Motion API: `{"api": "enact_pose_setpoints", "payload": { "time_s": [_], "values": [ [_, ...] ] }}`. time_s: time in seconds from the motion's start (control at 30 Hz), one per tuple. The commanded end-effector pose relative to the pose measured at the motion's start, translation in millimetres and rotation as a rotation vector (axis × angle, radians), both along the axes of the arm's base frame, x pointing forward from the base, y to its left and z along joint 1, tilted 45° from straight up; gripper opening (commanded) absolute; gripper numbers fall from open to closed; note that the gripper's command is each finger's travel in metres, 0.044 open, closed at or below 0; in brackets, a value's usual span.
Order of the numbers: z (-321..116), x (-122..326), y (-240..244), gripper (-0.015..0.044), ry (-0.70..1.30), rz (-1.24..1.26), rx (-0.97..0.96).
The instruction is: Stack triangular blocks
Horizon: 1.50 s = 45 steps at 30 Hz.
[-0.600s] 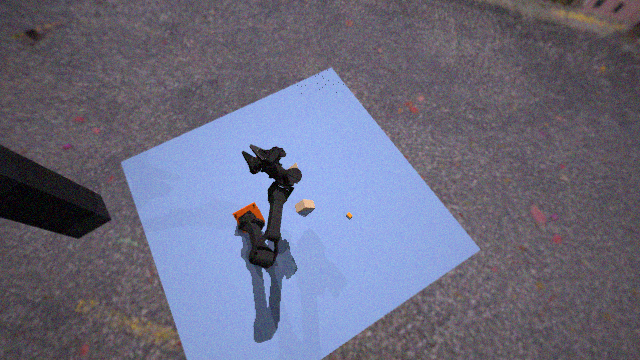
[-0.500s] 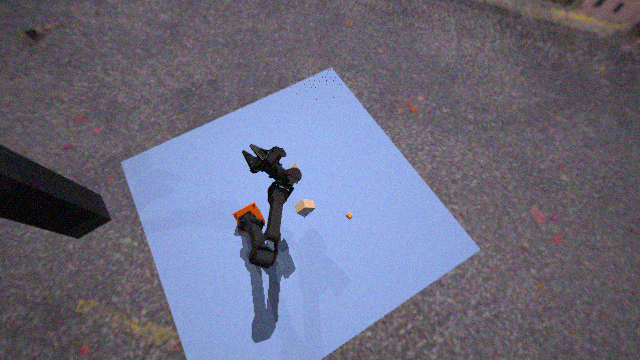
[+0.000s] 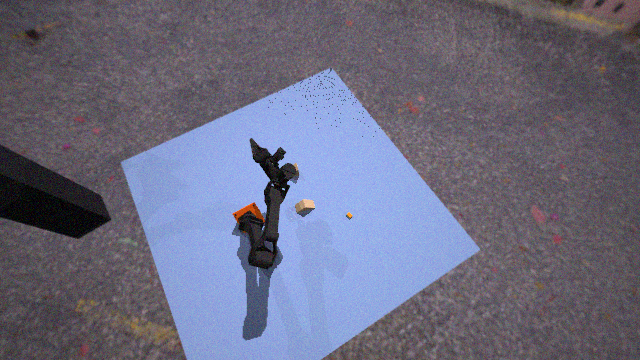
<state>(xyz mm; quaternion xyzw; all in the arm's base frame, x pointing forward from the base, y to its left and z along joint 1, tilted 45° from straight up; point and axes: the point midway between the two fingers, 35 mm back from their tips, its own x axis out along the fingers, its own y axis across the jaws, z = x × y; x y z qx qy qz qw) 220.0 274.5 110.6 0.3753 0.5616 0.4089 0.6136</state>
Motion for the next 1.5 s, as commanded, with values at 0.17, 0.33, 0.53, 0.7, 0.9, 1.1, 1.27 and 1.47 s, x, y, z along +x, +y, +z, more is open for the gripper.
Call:
{"api": "enact_pose_setpoints", "payload": {
  "time_s": [0.17, 0.33, 0.53, 0.7, 0.9, 1.1, 1.27, 1.47],
  "values": [
    [-85, 3, -71, 0.044, -0.722, 0.255, -0.712],
    [-98, -1, -94, 0.044, -0.844, 0.411, -0.887],
    [-109, -6, -125, 0.044, -0.967, 0.657, -1.095],
    [-114, -11, -153, 0.044, -1.045, 0.914, -1.257],
    [-114, -18, -187, 0.044, -1.094, 1.288, -1.424],
    [-105, -25, -221, 0.044, -1.076, 1.735, -1.538],
    [-93, -30, -247, 0.044, -0.99, 2.159, -1.573],
    [-70, -34, -274, 0.044, -0.769, 2.714, -1.505]
  ]
}}
